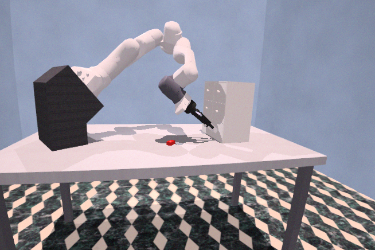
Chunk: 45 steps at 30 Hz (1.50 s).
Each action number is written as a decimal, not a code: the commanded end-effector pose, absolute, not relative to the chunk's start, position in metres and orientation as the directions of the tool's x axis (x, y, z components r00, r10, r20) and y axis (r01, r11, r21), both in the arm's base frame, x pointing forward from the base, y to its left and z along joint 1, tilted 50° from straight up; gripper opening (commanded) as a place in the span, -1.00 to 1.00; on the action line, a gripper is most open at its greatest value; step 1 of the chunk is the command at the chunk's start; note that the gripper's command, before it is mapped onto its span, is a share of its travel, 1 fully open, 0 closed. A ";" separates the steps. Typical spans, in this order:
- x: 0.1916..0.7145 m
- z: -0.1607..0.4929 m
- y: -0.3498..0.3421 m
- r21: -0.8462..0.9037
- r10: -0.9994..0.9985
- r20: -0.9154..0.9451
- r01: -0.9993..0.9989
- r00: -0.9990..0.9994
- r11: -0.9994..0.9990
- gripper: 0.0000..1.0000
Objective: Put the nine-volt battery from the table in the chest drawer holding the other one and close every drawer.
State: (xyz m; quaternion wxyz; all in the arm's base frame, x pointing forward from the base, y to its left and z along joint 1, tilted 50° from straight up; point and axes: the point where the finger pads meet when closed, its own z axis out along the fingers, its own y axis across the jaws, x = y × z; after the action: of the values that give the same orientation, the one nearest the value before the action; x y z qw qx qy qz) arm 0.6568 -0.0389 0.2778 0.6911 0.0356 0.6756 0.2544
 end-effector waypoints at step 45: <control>0.654 0.276 -0.038 0.398 0.405 -0.913 -0.303 -0.043 0.866 -0.84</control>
State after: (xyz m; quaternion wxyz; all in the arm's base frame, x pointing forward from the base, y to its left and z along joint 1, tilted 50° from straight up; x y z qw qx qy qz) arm 0.6562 -0.0387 0.2776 0.6910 0.0362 0.6754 0.2550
